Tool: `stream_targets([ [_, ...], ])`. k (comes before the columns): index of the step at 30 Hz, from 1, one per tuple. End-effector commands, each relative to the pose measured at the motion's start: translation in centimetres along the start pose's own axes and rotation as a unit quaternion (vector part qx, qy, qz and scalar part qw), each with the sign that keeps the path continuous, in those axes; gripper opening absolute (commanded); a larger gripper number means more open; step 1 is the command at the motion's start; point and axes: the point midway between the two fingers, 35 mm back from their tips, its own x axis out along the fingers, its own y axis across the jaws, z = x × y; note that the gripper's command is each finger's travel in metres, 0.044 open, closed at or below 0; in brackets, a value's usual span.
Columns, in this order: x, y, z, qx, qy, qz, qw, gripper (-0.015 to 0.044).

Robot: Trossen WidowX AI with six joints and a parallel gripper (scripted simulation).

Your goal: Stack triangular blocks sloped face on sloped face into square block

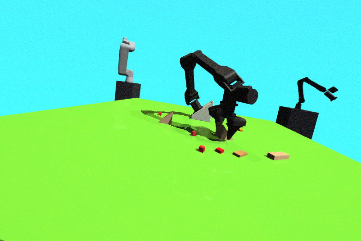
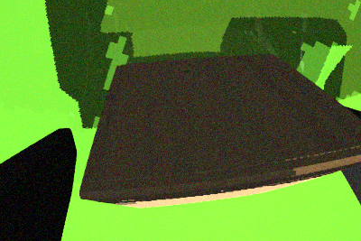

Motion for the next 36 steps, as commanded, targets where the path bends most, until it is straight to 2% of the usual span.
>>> stream_targets([
  [1, -1.9, 0.2, -0.1, 0.001, 0.001, 0.002, 1.0, 0.044],
  [3, -4.8, 0.1, -0.1, 0.001, 0.002, 0.002, 1.0, 0.044],
  [5, -5.9, 0.0, -0.1, 0.001, 0.002, 0.002, 1.0, 0.044],
  [16, -5.4, 0.1, 0.1, 0.0, 0.007, 0.003, 1.0, 0.044],
  [18, -5.4, 0.1, 1.3, -0.002, 0.063, -0.014, 0.998, 0.044],
  [20, -5.6, 0.0, 3.2, -0.004, 0.151, -0.026, 0.988, 0.044],
  [23, -6.5, -0.1, 6.5, -0.003, 0.279, -0.013, 0.96, 0.044],
  [25, -7.0, -0.1, 8.1, -0.001, 0.33, 0.003, 0.944, 0.044],
  [36, -7.0, -0.1, 8.2, -0.001, 0.336, 0.006, 0.942, 0.044],
])
